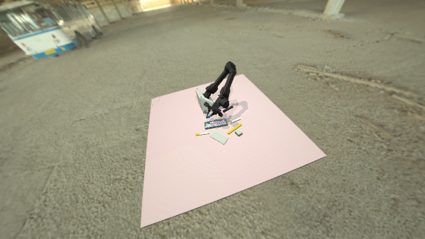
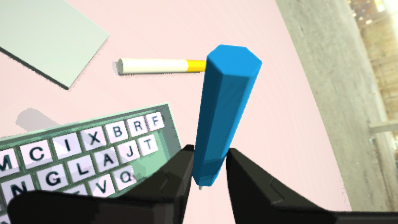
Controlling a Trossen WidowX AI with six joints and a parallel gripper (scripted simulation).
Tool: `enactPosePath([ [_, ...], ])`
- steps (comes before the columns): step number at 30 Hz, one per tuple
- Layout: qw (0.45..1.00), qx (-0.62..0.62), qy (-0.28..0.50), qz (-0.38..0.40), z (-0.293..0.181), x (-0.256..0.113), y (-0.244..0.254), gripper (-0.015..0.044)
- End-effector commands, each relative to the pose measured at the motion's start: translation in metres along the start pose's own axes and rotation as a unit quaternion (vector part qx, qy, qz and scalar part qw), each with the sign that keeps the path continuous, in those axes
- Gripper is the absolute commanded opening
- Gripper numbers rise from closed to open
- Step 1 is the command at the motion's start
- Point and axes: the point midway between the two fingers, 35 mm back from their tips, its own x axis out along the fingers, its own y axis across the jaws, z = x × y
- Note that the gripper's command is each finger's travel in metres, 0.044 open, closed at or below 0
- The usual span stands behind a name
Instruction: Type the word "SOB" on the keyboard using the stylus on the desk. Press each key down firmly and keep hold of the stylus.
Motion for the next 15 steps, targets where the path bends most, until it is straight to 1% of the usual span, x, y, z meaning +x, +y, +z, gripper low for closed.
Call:
enactPosePath([
  [1,0.998,0.047,-0.046,0.022,0.004,-0.015,0.012,0.0],
  [15,0.964,0.187,-0.138,0.129,0.003,-0.056,0.047,0.0],
])
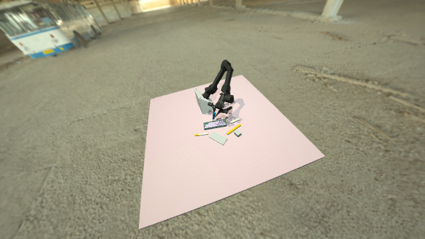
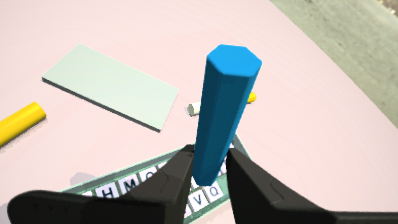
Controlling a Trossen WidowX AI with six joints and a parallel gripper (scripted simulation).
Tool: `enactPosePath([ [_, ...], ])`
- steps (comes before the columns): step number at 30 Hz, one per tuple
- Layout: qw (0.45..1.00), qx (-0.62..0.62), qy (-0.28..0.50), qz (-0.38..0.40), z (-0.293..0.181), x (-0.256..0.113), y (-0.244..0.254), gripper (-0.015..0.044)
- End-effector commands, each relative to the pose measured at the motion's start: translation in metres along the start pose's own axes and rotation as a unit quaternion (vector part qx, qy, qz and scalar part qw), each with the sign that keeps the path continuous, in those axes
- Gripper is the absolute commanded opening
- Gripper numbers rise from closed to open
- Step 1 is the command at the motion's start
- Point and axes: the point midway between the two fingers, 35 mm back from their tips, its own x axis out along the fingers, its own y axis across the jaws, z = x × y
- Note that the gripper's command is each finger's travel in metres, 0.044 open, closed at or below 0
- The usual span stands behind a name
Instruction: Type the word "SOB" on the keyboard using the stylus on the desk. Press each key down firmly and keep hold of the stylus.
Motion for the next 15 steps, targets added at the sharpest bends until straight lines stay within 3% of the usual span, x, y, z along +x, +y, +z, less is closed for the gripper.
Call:
enactPosePath([
  [1,0.997,0.052,-0.027,0.043,-0.001,-0.014,0.013,0.0],
  [7,0.988,0.112,-0.044,0.095,-0.004,-0.029,0.027,0.0],
  [15,0.988,0.114,-0.044,0.097,-0.005,-0.03,0.027,0.0],
])
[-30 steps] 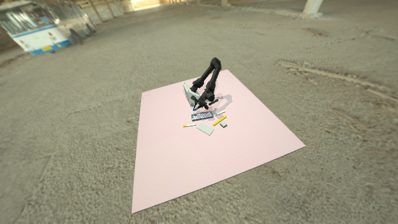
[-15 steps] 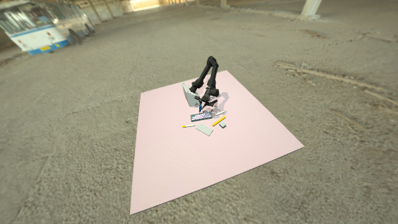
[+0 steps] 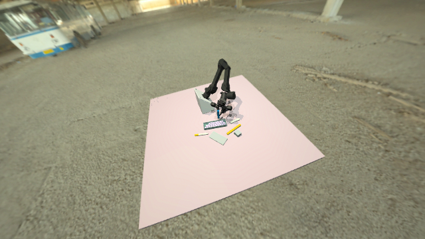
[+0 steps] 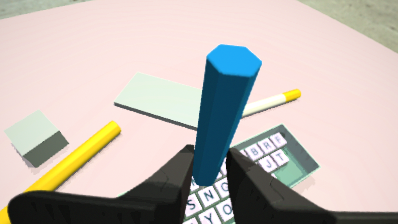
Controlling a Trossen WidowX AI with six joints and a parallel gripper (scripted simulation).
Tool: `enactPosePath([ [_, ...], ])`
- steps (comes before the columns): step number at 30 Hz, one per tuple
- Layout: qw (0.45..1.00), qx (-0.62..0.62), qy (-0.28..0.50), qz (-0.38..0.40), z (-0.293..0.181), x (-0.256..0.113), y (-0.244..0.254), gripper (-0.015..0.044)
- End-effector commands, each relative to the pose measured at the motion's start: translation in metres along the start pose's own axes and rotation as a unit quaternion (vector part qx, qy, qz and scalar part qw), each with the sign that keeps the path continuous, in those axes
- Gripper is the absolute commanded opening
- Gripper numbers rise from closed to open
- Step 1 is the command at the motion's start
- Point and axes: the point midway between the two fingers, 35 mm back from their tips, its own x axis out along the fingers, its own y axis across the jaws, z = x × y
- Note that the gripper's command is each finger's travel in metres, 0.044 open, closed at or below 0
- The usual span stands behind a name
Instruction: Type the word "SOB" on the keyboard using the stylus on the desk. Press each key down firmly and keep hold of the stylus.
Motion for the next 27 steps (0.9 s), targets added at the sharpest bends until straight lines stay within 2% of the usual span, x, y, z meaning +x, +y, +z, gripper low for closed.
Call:
enactPosePath([
  [1,1.0,0.008,-0.005,0.008,0.001,-0.002,0.002,0.0],
  [12,1.0,0.008,-0.005,0.008,-0.029,0.015,0.003,0.0],
  [27,1.0,0.008,-0.005,0.008,-0.029,0.015,0.003,0.0],
])
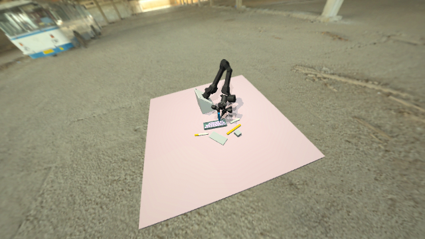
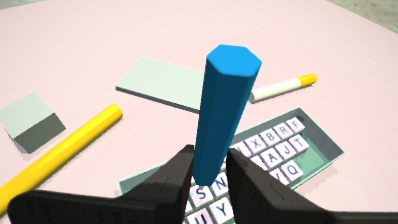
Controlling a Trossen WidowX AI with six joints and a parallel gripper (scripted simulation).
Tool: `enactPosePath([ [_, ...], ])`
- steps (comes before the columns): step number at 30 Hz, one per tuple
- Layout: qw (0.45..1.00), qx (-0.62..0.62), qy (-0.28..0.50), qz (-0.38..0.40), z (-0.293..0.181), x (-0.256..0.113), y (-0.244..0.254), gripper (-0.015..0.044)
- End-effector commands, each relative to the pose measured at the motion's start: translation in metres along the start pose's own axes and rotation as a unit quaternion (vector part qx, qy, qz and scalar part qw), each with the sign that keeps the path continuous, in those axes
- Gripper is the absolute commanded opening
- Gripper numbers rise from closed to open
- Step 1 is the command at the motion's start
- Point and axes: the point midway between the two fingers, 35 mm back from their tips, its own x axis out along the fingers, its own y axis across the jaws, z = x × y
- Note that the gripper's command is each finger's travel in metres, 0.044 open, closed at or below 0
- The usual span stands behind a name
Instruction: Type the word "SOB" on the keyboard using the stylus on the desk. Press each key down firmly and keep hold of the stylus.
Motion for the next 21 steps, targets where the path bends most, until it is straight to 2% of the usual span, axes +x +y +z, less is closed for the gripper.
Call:
enactPosePath([
  [1,1.0,0.001,-0.002,-0.002,0.0001,0.0009,-0.0011,0.0],
  [2,1.0,0.001,-0.002,-0.002,0.0001,0.0009,-0.0011,0.0],
  [5,1.0,0.001,-0.002,-0.002,0.0007,0.0018,-0.0021,0.0079],
  [21,1.0,0.001,-0.002,-0.002,-0.0053,0.0053,-0.0022,0.0081],
])
